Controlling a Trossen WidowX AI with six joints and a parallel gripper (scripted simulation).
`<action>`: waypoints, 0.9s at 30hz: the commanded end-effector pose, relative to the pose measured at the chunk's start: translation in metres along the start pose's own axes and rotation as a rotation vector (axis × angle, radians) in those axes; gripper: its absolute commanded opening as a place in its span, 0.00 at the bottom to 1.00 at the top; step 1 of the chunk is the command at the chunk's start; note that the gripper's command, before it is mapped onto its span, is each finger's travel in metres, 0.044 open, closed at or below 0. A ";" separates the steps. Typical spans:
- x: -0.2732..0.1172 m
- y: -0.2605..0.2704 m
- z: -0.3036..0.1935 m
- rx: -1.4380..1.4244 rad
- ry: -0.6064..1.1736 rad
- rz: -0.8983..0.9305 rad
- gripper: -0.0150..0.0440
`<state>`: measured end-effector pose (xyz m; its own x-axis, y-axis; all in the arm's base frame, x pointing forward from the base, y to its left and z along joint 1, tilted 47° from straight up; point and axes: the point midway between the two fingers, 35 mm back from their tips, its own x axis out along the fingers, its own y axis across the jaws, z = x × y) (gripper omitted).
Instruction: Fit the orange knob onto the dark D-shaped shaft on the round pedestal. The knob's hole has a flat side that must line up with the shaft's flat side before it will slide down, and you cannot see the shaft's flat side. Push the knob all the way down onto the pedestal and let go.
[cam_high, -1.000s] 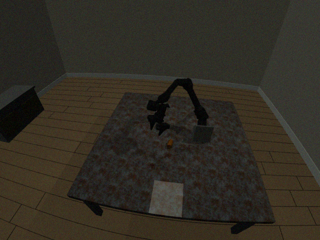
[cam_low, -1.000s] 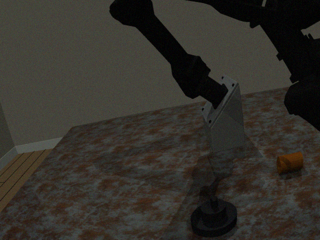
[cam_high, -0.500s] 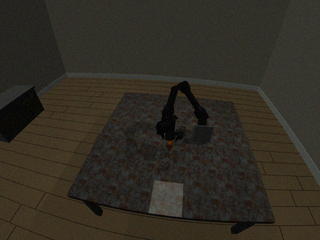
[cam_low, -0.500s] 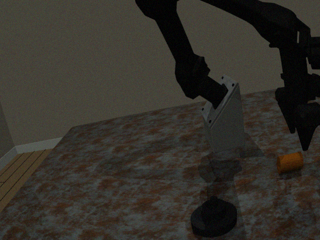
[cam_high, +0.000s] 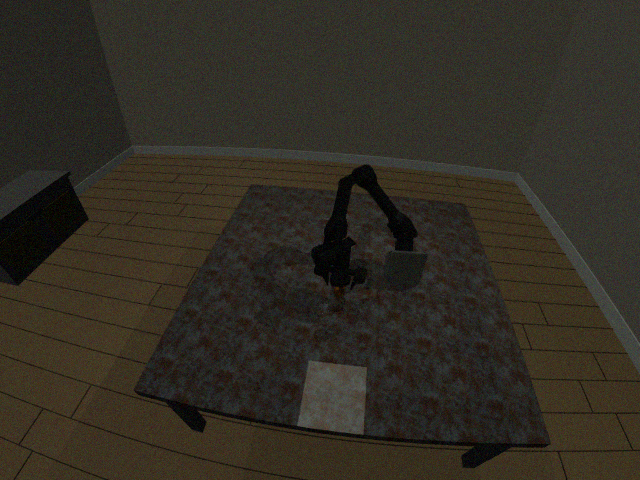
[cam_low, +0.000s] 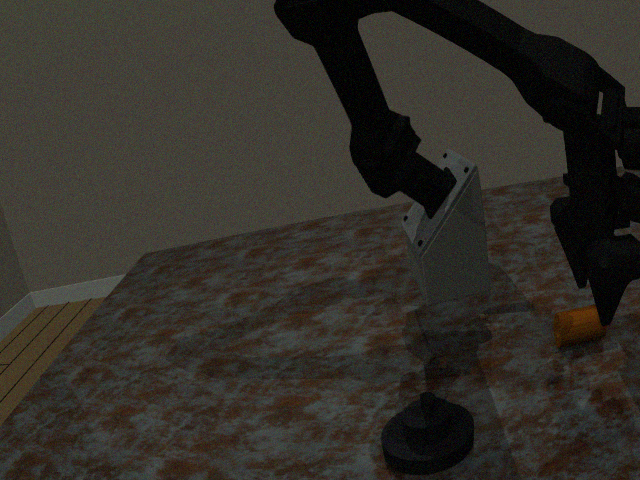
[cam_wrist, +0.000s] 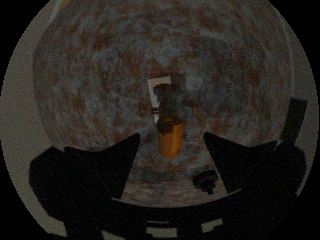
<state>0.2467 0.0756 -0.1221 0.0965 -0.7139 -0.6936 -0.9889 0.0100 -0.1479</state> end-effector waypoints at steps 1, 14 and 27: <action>0.007 0.001 -0.001 -0.009 0.005 -0.002 1.00; 0.027 0.001 -0.001 -0.009 0.007 -0.002 1.00; 0.034 0.001 -0.002 -0.008 0.008 -0.002 0.69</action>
<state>0.2480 0.0503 -0.1447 0.0940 -0.7179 -0.6898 -0.9894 0.0095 -0.1448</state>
